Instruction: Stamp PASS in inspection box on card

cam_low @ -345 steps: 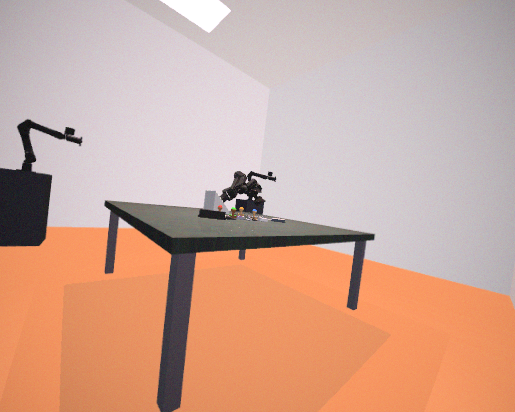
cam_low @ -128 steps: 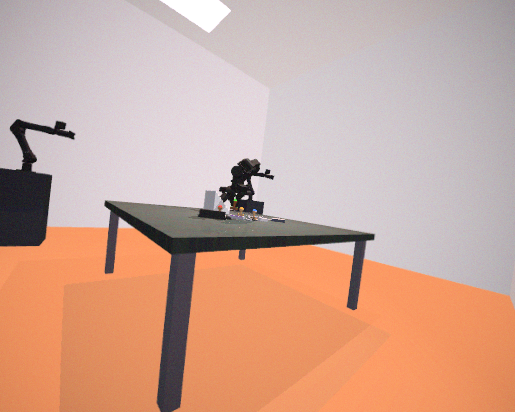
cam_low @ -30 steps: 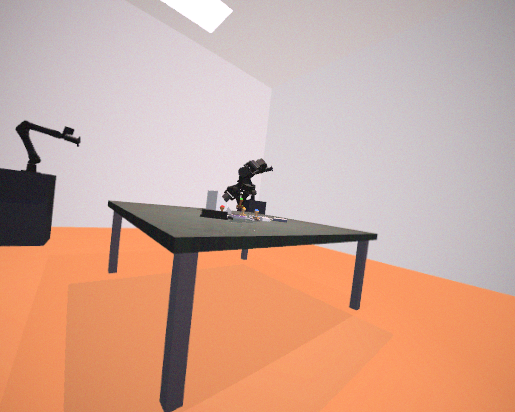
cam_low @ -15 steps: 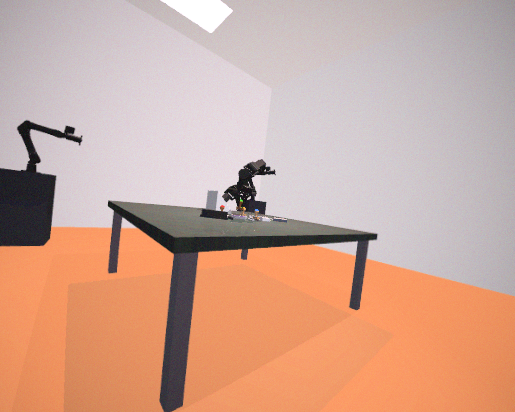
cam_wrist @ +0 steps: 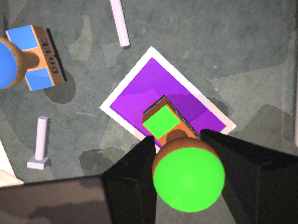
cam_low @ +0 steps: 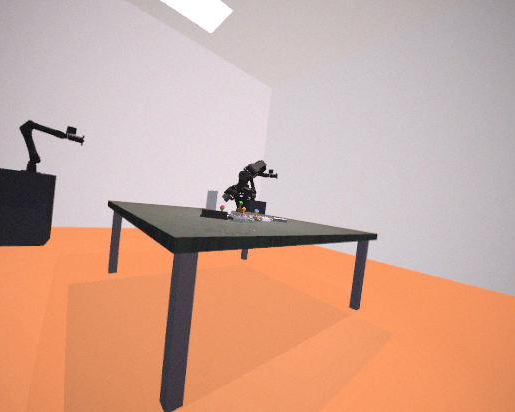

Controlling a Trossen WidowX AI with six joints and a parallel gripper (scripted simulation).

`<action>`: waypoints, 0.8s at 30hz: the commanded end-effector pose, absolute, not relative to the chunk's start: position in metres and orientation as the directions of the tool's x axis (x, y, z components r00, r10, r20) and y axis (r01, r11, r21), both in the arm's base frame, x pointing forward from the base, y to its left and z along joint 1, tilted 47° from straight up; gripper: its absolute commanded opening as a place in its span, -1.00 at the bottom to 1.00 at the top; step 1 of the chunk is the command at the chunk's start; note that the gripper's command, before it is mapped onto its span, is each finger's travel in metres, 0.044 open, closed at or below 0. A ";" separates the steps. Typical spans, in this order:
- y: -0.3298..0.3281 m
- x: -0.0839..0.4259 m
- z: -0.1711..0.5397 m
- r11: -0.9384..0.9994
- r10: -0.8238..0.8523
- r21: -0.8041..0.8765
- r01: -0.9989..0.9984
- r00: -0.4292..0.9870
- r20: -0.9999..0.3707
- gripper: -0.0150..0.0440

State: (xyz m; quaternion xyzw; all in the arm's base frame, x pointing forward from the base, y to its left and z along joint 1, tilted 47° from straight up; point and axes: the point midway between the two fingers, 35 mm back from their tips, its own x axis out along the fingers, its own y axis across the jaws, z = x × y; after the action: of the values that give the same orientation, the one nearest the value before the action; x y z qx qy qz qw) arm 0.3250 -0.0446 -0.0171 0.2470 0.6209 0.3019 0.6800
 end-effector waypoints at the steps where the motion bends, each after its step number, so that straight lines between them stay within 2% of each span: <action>1: -0.042 0.324 -0.020 0.693 0.720 0.714 -0.097 0.047 -0.692 -0.49; 24: -0.031 0.324 -0.029 0.692 0.721 0.715 -0.101 0.047 -0.691 -0.49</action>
State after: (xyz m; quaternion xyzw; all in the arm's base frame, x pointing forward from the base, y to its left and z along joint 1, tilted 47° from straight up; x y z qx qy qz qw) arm 0.3251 -0.0329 -0.0276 0.2468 0.6202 0.3032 0.6800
